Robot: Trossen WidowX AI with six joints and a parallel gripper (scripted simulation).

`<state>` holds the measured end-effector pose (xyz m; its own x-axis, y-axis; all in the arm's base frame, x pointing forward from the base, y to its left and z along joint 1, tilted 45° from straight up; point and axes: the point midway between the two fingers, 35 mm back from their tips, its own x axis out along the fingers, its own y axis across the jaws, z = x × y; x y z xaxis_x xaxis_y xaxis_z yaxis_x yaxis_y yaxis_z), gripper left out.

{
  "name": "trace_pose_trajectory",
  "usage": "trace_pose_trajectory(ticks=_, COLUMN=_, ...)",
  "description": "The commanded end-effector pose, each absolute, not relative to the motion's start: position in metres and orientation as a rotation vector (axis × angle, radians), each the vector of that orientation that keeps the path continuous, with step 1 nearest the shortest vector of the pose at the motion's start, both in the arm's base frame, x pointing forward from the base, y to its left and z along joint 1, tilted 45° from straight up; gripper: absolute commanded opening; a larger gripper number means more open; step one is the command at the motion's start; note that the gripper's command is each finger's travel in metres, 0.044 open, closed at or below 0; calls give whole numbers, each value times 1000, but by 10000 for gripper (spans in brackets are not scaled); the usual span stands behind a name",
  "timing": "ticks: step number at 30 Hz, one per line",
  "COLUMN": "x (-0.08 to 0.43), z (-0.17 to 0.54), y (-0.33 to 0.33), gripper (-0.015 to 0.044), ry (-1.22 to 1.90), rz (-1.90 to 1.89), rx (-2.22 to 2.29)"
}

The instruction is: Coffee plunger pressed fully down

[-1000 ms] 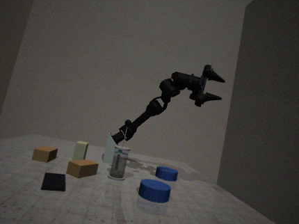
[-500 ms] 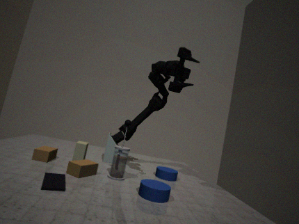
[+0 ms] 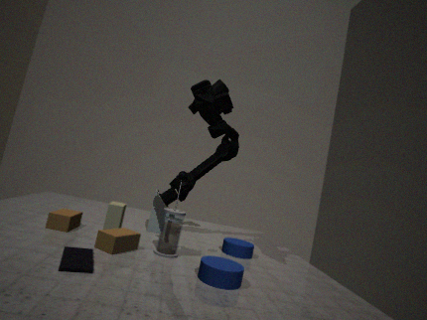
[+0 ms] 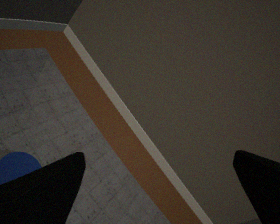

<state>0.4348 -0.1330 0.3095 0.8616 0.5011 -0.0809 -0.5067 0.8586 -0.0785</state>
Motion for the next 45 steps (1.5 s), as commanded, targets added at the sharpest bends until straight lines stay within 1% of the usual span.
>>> trace_pose_trajectory(ticks=1, x=383, z=259, y=-133, gripper=440, ry=244, rz=506, rx=188)
trace_pose_trajectory(ticks=10, x=295, z=193, y=-115, gripper=440, ry=459, rz=415, rx=665)
trace_pose_trajectory(ticks=12, x=287, z=187, y=-113, gripper=440, ry=474, rz=402, rx=710)
trace_pose_trajectory(ticks=16, x=287, z=176, y=-104, gripper=440, ry=477, rz=402, rx=708)
trace_pose_trajectory(ticks=22, x=286, z=146, y=-71, gripper=440, ry=472, rz=405, rx=709)
trace_pose_trajectory(ticks=31, x=289, z=146, y=-68, gripper=440, ry=472, rz=407, rx=708)
trace_pose_trajectory(ticks=45, x=308, z=139, y=-58, gripper=440, ry=475, rz=407, rx=705)
